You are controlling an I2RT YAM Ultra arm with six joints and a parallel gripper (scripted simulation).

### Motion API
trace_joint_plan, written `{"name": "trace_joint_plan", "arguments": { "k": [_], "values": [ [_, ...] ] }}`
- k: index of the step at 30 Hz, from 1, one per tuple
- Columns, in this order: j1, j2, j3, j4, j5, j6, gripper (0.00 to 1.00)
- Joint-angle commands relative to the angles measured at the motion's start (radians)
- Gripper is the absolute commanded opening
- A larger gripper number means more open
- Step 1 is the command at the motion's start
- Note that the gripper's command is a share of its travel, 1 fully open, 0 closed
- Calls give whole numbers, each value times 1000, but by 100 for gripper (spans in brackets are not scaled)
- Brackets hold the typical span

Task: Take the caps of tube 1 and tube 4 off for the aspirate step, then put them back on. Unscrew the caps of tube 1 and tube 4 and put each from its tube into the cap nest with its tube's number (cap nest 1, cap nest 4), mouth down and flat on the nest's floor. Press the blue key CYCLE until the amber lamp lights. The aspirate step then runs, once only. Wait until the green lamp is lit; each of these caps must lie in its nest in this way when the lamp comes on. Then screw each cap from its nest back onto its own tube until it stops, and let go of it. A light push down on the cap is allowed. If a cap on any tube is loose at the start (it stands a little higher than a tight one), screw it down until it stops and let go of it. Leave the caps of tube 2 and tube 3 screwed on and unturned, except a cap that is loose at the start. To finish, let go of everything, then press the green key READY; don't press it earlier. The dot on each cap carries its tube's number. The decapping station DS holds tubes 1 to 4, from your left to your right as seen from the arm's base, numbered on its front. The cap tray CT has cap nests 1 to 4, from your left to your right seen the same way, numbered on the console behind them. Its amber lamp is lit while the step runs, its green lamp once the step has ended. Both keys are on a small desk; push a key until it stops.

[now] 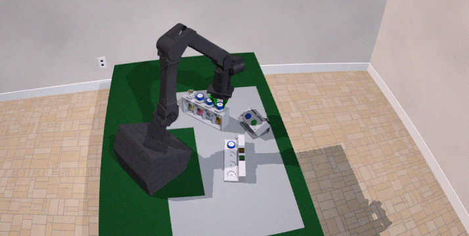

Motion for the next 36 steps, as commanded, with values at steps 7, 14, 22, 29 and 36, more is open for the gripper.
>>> {"name": "trace_joint_plan", "arguments": {
  "k": [7,14,22,29,36],
  "values": [
    [-1,-5,5,3,3,-457,0],
    [-1,-5,5,2,3,-807,0],
    [-1,-6,5,1,3,-1098,0],
    [-1,-6,5,1,3,-1098,49],
    [-1,-6,5,1,3,-1097,49]
  ]
}}
